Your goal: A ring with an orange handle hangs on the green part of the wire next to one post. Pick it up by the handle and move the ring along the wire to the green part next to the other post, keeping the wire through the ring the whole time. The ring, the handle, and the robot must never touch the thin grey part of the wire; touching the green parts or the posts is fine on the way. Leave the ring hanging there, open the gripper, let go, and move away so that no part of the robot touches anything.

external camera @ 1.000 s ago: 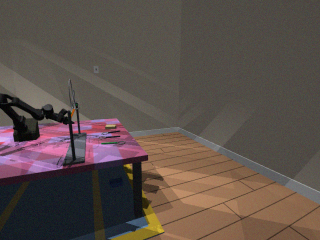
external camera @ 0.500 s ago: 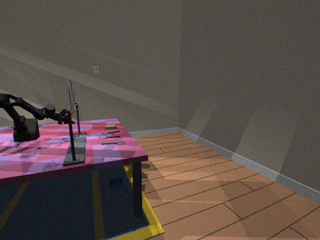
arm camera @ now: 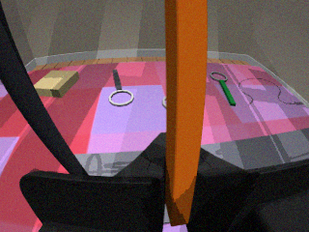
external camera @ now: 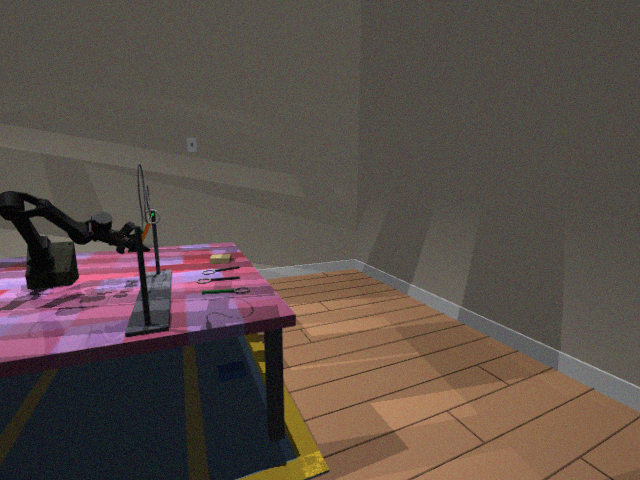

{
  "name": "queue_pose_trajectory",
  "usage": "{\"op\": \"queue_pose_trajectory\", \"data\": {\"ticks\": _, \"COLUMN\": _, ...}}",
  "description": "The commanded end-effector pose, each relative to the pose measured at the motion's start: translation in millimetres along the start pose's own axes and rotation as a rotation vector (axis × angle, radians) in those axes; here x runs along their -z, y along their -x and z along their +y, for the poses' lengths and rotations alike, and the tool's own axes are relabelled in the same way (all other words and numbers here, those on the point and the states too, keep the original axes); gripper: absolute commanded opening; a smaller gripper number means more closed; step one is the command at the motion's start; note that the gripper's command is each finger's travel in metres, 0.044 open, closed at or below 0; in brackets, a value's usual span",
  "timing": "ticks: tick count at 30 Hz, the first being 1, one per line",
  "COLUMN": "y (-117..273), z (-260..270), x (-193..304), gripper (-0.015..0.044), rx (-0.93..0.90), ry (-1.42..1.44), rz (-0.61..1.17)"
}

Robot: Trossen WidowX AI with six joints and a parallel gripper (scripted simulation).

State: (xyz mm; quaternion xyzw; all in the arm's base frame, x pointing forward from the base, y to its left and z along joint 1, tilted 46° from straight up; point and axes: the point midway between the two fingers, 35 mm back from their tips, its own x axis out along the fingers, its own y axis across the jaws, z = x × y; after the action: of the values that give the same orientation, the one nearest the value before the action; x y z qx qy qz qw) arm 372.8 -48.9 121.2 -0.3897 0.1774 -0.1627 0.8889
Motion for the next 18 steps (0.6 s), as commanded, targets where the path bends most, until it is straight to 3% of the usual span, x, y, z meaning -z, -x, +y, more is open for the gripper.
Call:
{"op": "queue_pose_trajectory", "data": {"ticks": 1, "y": 1, "z": 4, "x": -1, "gripper": -0.0150, "rx": -0.001, "ry": -0.007, "rz": -0.003}}
{"op": "queue_pose_trajectory", "data": {"ticks": 18, "y": 3, "z": 22, "x": -1, "gripper": -0.0150, "rx": -0.003, "ry": -0.011, "rz": -0.004}}
